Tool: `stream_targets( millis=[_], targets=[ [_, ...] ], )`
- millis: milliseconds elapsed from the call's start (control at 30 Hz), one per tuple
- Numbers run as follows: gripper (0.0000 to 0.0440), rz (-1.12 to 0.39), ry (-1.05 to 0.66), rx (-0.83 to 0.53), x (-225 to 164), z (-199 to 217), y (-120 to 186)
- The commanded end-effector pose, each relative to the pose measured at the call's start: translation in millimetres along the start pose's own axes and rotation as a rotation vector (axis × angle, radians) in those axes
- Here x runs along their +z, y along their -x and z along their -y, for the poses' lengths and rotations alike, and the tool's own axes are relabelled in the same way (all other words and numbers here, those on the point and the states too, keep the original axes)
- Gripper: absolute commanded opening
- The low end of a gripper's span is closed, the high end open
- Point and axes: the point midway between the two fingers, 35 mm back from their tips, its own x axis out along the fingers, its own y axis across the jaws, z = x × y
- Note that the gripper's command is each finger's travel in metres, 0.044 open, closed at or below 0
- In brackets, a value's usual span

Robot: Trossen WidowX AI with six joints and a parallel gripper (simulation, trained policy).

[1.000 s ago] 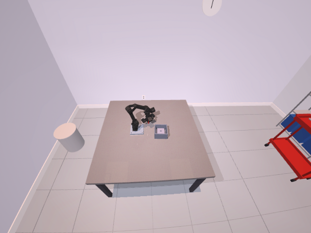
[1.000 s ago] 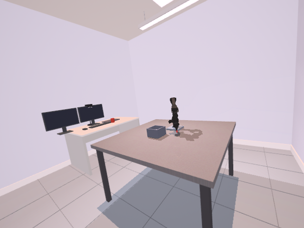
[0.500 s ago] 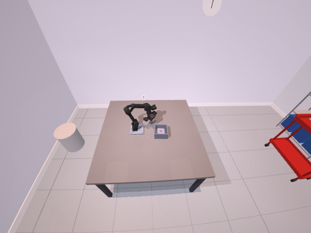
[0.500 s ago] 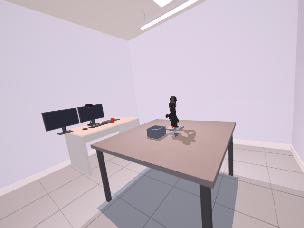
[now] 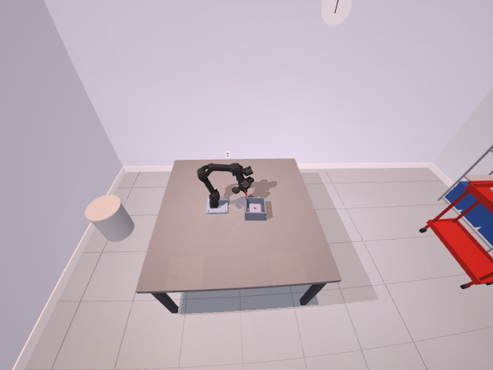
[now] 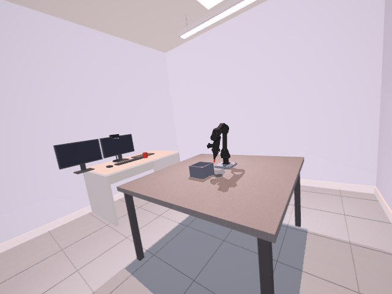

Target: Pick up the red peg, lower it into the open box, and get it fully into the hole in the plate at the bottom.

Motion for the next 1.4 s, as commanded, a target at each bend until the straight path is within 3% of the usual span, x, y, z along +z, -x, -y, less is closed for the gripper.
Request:
stream_targets(
  millis=[0,667,1200,1267,1367],
  targets=[
    [0.0000,0.021,-0.013,-0.009,14.9,0.2,-2.5],
    [0.0002,0.077,-0.110,-0.031,84.5,7.4,-31.9],
    [0.0002,0.016,-0.124,-0.068,101.7,12.6,-72.0],
    [0.0018,0.007,-0.117,-0.078,102.1,13.5,-78.1],
    [0.0084,-0.003,-0.102,-0.092,103.7,14.7,-85.7]
  ],
)
